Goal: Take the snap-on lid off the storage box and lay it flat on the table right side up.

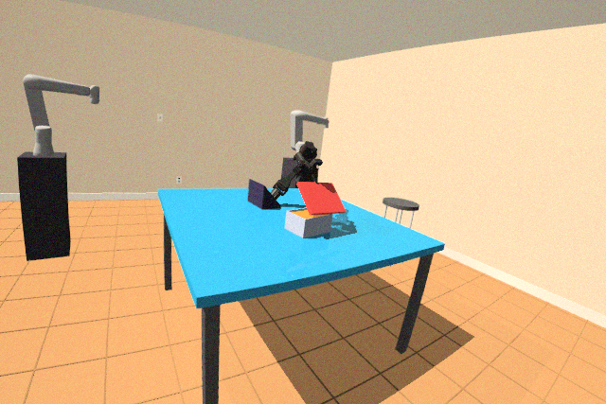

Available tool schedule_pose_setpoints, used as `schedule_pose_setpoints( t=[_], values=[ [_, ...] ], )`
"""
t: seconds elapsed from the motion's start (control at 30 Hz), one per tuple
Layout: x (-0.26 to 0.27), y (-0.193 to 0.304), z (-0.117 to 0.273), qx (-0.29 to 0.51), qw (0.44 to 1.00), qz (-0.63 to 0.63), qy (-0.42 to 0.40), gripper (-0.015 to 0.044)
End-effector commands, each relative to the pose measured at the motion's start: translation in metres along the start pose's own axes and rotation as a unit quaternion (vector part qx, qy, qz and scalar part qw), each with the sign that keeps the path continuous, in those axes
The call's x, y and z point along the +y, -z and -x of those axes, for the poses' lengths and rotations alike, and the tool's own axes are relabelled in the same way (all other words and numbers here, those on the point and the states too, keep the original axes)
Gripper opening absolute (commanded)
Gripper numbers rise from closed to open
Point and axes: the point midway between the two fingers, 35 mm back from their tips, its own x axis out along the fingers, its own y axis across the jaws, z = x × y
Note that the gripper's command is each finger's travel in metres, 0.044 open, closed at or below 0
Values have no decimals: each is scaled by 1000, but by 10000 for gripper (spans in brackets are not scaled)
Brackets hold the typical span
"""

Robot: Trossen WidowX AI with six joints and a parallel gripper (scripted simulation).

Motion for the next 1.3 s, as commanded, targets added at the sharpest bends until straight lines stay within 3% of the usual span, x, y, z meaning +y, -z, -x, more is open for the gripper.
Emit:
schedule_pose_setpoints(
  t=[0.0,1.27],
  values=[
    [2,8,3,-3,1000,2,-5,0],
    [-4,83,10,-3,1000,0,-4,0]
  ],
)
